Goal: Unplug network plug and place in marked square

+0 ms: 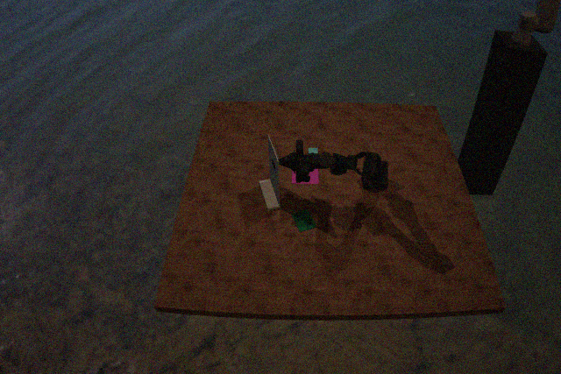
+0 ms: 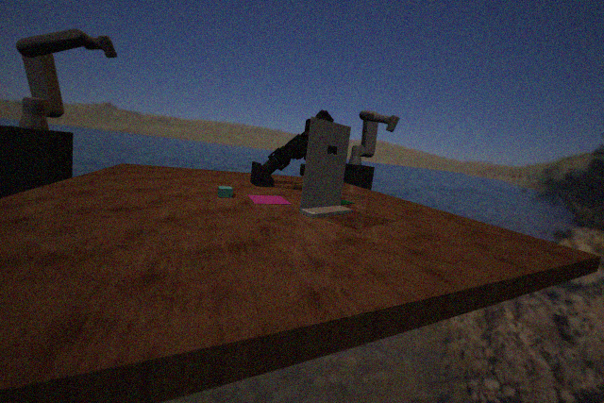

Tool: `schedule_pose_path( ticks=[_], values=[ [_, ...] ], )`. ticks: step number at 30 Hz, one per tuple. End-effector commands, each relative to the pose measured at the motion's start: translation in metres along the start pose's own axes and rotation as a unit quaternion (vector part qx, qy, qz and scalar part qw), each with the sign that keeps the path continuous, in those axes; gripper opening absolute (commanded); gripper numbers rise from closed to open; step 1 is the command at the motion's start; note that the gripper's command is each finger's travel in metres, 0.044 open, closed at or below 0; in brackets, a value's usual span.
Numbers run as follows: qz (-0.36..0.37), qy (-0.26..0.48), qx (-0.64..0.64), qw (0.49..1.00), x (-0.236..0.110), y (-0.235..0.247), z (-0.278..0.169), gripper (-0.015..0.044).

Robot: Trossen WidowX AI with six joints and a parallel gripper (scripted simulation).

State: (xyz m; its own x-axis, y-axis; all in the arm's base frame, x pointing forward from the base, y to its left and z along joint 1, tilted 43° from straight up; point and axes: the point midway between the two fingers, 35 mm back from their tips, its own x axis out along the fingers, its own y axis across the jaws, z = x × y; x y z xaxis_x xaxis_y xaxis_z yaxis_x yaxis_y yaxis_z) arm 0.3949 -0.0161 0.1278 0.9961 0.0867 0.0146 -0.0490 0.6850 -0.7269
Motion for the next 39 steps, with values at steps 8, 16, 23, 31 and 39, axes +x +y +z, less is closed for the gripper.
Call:
schedule_pose_path(
  ticks=[8, 16, 23, 31, 39],
  values=[
    [0.0, 0.003, -0.001, 1.0, -0.007, 0.0, -0.002, 0.0],
    [0.0, 0.003, -0.001, 1.0, -0.012, 0.0, -0.003, 0.0],
    [0.0, 0.003, -0.001, 1.0, -0.016, 0.0, -0.004, 0.0],
    [0.0, 0.003, -0.001, 1.0, -0.021, 0.0, -0.006, 0.0],
    [0.001, 0.003, -0.001, 1.0, -0.026, 0.001, -0.009, 0.0]
  ],
)
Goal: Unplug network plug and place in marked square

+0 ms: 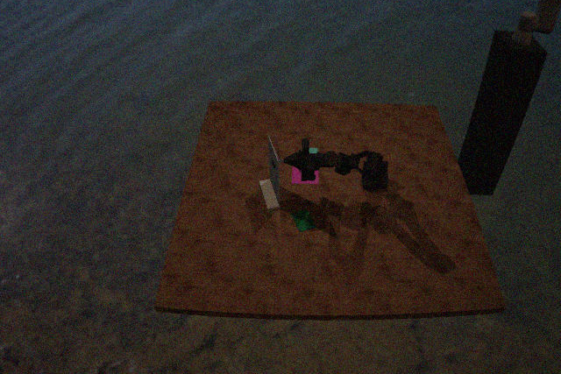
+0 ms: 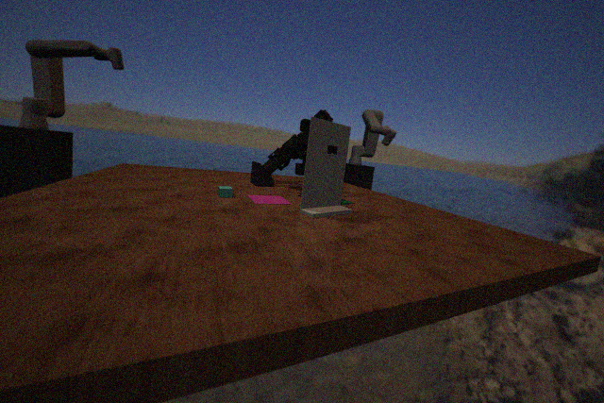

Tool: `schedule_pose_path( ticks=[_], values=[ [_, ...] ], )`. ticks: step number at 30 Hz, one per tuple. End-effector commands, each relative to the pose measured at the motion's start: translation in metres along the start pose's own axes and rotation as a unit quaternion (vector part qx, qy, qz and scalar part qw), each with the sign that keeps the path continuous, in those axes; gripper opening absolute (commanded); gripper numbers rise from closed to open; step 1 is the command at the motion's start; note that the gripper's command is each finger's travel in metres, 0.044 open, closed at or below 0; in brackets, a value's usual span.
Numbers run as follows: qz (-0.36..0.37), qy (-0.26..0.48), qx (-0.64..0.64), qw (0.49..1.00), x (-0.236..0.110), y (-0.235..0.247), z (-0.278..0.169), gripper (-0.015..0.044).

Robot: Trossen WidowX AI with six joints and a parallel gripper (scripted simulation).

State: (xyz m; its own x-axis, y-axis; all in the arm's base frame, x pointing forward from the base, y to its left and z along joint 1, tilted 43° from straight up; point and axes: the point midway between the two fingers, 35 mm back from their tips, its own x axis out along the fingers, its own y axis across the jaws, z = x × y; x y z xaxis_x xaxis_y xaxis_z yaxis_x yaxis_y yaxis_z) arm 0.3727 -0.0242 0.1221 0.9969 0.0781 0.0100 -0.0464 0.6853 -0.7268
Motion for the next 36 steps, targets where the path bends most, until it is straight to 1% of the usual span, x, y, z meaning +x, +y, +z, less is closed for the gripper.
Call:
schedule_pose_path(
  ticks=[1, 36],
  values=[
    [0.002, -0.002, -0.001, 1.0, -0.004, 0.001, -0.001, 0.0],
    [0.008, 0.004, -0.002, 1.0, -0.026, 0.0, -0.01, 0.0]
  ],
)
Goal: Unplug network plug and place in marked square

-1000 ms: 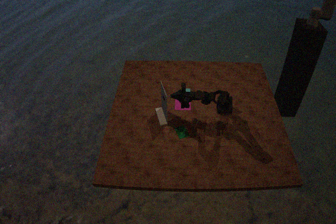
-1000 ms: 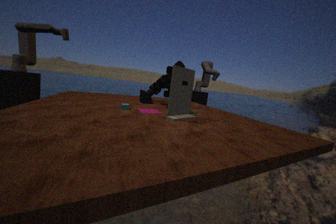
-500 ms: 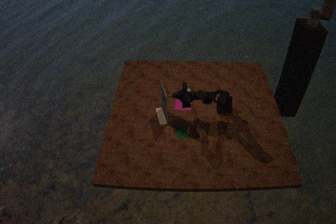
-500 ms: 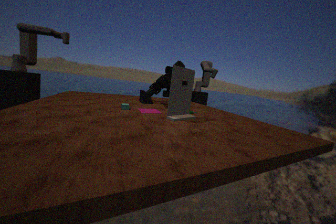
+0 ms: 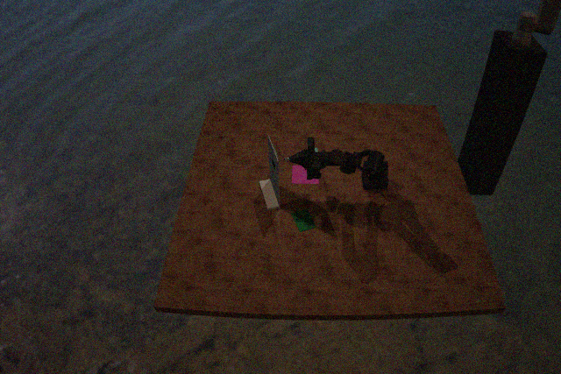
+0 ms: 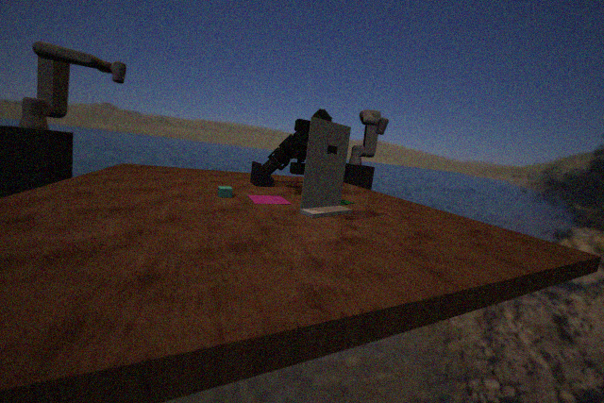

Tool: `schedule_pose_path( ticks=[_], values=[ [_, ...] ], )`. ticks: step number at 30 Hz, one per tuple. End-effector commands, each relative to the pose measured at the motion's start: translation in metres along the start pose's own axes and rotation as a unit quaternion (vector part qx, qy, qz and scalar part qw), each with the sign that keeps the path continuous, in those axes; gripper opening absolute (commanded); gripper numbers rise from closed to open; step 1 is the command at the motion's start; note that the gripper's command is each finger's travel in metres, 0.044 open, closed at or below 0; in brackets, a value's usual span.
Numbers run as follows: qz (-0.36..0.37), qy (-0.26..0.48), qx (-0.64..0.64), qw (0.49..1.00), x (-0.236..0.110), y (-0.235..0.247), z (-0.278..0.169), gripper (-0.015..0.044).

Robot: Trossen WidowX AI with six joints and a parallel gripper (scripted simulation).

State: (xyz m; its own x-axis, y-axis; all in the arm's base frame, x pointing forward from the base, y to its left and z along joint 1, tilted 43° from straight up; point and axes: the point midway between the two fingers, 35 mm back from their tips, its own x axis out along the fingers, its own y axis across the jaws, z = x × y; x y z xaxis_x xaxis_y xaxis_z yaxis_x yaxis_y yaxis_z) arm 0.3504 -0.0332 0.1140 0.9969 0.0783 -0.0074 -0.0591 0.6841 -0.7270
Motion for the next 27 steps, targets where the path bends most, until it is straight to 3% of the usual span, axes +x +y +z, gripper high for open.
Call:
schedule_pose_path(
  ticks=[1, 27],
  values=[
    [0.002, -0.001, -0.002, 1.0, -0.004, 0.0, 0.0, 0.0],
    [0.005, 0.004, 0.0, 1.0, -0.016, -0.014, -0.008, 0.0]
  ],
)
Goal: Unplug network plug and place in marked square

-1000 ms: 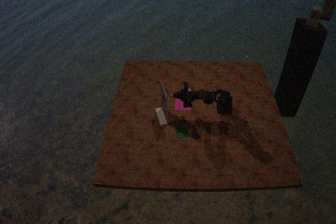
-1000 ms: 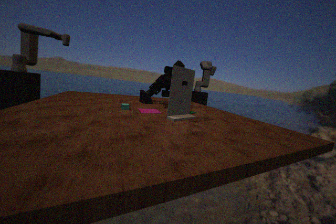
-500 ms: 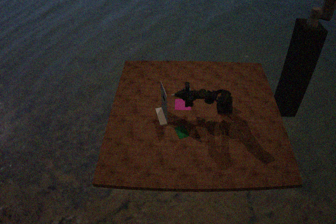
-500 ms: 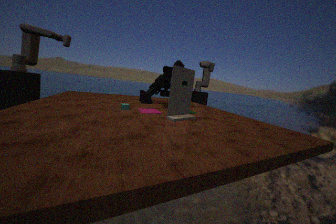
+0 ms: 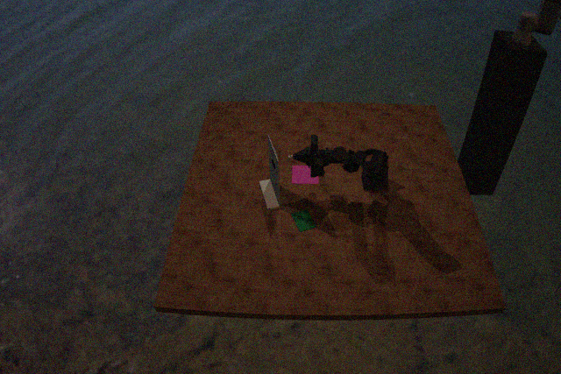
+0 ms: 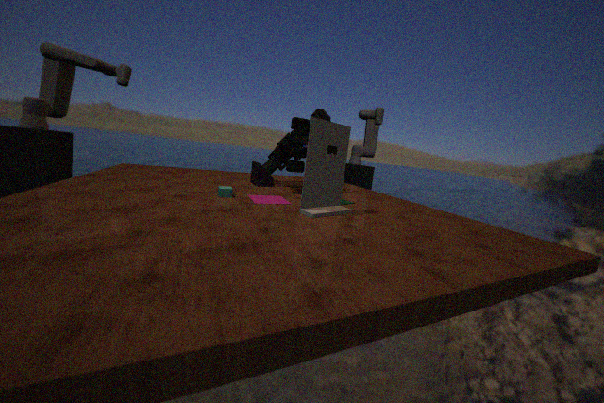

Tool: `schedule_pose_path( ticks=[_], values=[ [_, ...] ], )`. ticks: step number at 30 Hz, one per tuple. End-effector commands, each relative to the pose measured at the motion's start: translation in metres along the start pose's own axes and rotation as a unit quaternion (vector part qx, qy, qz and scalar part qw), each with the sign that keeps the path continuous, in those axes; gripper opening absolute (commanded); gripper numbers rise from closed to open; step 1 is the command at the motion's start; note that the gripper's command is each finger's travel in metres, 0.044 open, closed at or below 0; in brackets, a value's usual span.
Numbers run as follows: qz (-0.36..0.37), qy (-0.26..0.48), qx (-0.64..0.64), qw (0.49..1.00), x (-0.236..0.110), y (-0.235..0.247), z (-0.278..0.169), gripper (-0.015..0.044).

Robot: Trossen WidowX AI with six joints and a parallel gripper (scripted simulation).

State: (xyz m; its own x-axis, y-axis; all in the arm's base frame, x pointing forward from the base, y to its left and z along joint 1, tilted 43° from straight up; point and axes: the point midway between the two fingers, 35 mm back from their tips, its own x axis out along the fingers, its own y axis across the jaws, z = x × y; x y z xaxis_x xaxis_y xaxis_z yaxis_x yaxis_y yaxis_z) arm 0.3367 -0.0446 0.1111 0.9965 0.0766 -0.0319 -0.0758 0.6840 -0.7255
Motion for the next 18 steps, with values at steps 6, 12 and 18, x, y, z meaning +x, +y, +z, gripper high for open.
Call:
schedule_pose_path(
  ticks=[6, 12, 18],
  values=[
    [-0.006, -0.008, -0.001, 1.0, -0.007, -0.023, 0.001, 0.0],
    [-0.008, -0.011, -0.002, 1.0, -0.013, -0.037, 0.002, 0.0],
    [-0.01, -0.014, -0.003, 1.0, -0.02, -0.05, 0.002, 0.0]
  ],
)
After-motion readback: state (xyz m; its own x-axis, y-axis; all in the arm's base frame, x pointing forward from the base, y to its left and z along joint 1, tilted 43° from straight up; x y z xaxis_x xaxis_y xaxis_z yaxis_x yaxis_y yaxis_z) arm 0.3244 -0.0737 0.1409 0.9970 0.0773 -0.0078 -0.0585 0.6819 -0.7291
